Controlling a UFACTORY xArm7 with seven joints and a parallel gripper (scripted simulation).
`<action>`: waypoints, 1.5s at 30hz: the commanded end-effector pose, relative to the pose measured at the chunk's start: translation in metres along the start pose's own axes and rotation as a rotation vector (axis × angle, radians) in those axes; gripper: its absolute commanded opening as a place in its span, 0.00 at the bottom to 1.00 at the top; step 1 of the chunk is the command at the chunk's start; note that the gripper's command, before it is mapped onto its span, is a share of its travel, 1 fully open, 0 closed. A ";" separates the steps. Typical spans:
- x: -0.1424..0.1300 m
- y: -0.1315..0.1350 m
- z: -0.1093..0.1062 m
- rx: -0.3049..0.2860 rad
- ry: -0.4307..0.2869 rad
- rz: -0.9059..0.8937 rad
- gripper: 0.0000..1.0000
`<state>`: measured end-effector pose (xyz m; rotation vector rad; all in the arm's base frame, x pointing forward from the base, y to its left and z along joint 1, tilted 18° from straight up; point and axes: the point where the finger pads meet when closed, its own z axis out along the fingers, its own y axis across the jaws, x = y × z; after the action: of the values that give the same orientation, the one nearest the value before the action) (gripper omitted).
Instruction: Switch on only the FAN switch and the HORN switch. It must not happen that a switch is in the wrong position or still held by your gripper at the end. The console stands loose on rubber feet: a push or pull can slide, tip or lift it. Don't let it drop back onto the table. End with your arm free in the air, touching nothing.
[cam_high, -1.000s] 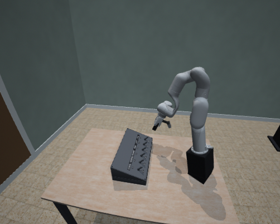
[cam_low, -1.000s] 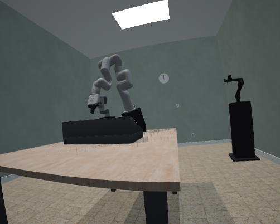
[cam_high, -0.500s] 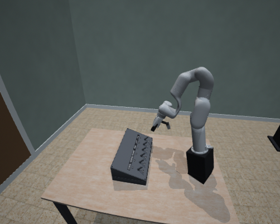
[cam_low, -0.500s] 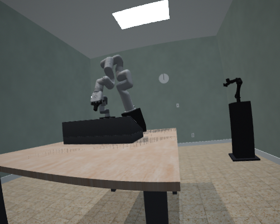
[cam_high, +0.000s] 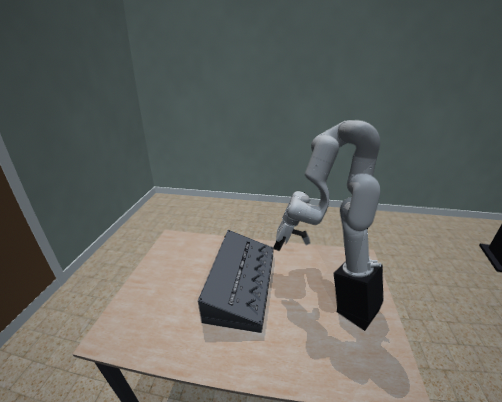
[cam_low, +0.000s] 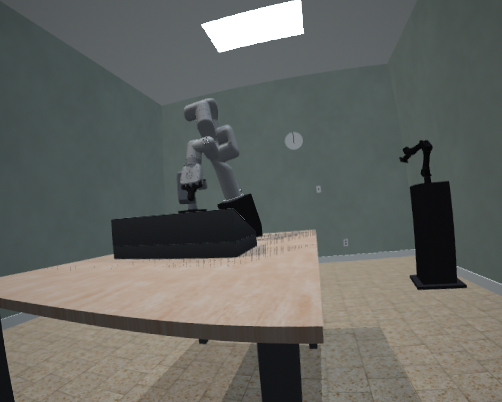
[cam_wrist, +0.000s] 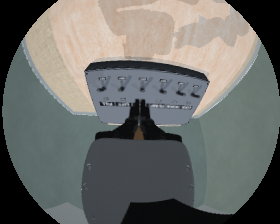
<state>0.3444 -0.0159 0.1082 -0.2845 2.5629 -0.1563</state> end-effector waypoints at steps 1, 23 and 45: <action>0.005 0.009 0.004 0.020 -0.043 0.006 0.00; 0.008 0.012 0.005 0.020 -0.037 0.007 0.00; 0.008 0.012 0.006 0.020 -0.037 0.007 0.00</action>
<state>0.3381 -0.0072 0.0966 -0.2686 2.5260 -0.1730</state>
